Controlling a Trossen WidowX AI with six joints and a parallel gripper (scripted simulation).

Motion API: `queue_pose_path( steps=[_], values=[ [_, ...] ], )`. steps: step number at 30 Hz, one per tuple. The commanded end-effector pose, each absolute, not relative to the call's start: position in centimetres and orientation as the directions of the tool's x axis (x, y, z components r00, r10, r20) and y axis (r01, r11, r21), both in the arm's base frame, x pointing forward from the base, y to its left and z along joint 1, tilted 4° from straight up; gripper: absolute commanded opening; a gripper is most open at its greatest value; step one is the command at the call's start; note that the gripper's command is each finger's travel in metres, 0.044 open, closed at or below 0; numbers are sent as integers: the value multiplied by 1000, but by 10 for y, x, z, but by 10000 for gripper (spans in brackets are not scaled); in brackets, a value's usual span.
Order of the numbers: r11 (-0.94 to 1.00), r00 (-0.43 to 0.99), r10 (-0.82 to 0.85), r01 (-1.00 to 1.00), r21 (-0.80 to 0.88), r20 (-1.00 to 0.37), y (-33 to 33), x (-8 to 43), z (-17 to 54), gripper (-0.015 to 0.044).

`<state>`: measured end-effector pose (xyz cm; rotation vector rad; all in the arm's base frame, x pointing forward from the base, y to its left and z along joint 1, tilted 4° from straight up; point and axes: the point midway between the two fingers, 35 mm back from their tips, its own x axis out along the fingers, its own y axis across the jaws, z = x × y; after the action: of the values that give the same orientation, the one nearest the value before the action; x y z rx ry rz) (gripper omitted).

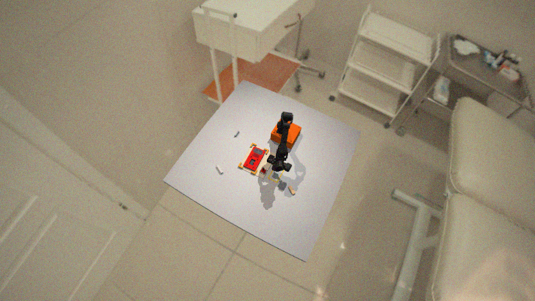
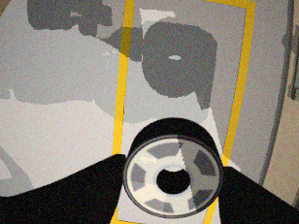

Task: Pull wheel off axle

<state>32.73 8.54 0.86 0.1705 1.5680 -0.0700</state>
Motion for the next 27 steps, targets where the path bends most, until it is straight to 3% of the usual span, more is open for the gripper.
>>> queue_pose_path(
  steps=[1,11,22,27],
  values=[
    [986,-13,62,156,60,-998,87,324,-18,0],
    [986,-14,62,156,60,-998,88,320,-54,0],
    [987,-19,58,153,55,-998,87,320,-49,289],
    [986,-15,61,155,58,-998,85,322,-14,300]
  ],
)
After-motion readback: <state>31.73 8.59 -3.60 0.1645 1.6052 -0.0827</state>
